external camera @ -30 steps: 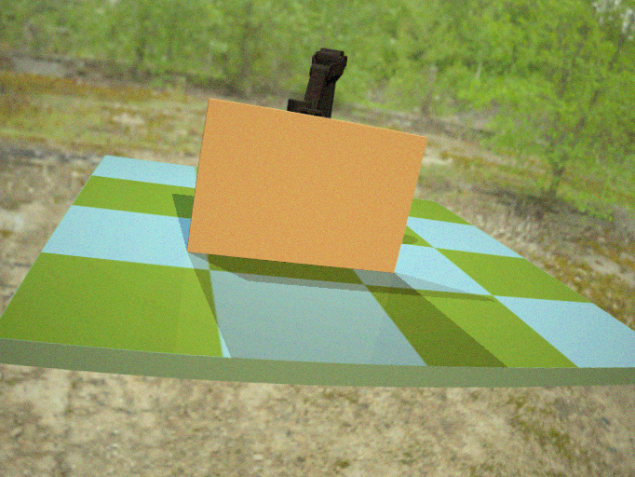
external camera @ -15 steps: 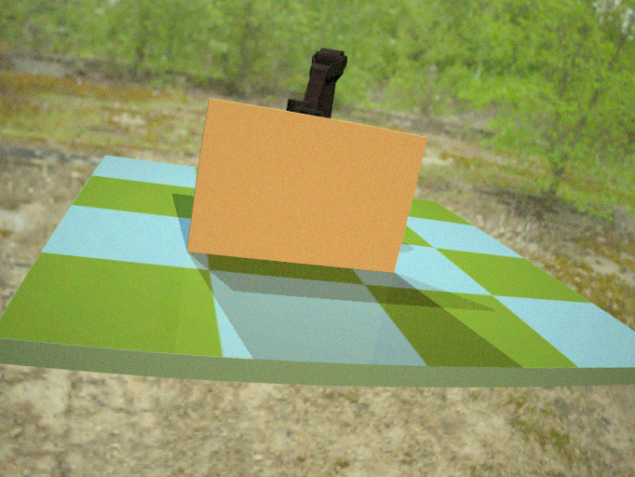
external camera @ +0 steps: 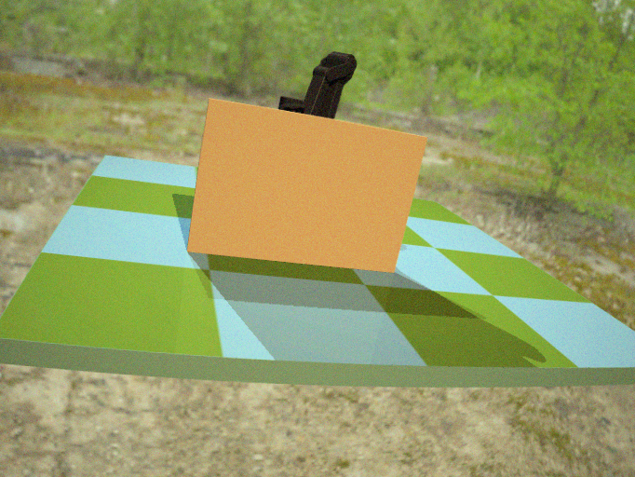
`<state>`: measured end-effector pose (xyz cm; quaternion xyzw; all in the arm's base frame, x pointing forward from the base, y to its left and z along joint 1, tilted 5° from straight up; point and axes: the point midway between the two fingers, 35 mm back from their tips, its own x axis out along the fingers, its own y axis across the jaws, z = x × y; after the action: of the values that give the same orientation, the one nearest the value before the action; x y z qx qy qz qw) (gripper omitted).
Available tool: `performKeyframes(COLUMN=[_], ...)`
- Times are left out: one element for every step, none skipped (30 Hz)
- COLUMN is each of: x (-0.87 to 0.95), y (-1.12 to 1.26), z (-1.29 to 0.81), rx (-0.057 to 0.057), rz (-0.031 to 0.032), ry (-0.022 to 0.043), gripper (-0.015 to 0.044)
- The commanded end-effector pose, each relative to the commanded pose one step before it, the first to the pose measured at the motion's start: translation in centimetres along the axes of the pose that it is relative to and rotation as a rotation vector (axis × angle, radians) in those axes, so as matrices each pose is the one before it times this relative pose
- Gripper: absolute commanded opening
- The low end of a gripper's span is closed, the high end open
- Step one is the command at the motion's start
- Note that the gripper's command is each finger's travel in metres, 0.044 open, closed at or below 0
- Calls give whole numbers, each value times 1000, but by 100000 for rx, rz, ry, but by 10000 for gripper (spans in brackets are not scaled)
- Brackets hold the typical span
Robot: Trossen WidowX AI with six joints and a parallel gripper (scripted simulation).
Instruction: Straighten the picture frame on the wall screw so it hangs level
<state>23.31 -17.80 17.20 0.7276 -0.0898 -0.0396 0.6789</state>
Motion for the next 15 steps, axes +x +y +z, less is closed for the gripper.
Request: performKeyframes(x=[-2226, -849, -841, -829, -814, -795, -772, -621, -364, -120, 0, 0, 551, -238, -235], y=[1458, 450, 400, 345, 288, 228, 166, 89, 32, 7, 0, 0, 81, -26, -34], z=[468, 38, -22, -77, -126, -171, -209, -198, -128, -44, 0, 0, 293, -124, -126], rx=[3056, 1346, 1294, 1254, 1228, 1214, 1214, 1015, 616, 207, 0, 0, -1912, 816, 821], rz=[1880, 243, 68, -109, -287, -465, -640, -661, -453, -160, 0, 0, 1104, -462, -479], ry=[-194, 150, 124, 87, 39, -20, -89, -134, -109, -41, 0, 0, -480, 213, 202], gripper=[260, 260, 260, 260, 260, 260, 260, 260, 260, 260, 260, 260, 260, 260, 260])
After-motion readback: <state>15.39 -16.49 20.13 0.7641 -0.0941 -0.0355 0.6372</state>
